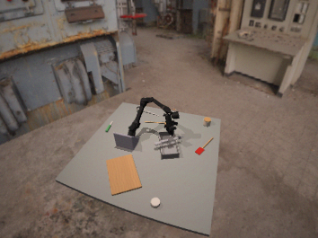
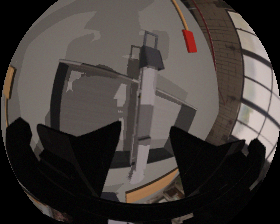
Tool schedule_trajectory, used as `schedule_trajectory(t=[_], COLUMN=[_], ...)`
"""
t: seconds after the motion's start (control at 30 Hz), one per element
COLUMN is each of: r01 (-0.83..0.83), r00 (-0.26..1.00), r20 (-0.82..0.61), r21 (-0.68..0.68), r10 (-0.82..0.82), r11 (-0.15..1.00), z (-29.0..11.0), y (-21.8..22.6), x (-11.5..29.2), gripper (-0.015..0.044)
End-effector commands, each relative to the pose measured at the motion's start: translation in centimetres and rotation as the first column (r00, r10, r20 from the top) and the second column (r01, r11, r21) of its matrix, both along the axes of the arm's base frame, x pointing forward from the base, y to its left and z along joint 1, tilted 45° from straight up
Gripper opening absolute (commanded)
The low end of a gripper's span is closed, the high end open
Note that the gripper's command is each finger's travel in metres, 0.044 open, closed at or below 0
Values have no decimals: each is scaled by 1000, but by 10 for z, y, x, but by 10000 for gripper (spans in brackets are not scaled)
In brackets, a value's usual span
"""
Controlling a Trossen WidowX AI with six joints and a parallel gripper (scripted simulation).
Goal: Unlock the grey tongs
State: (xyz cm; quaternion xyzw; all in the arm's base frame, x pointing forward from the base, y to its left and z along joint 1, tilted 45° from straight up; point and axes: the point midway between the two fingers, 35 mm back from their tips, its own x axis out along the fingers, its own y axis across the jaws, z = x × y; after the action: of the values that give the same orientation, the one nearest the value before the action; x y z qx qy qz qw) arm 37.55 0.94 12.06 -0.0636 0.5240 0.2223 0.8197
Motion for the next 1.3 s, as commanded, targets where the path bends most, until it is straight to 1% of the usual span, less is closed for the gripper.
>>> schedule_trajectory(t=[0.0,1.27], r01=[0,0], r00=[1000,1000], r20=[4,5], r21=[-5,-4], r10=[0,0], r11=[1000,1000], z=[-1,-56], y=[-1,18], x=[1,24], gripper=[260,260])
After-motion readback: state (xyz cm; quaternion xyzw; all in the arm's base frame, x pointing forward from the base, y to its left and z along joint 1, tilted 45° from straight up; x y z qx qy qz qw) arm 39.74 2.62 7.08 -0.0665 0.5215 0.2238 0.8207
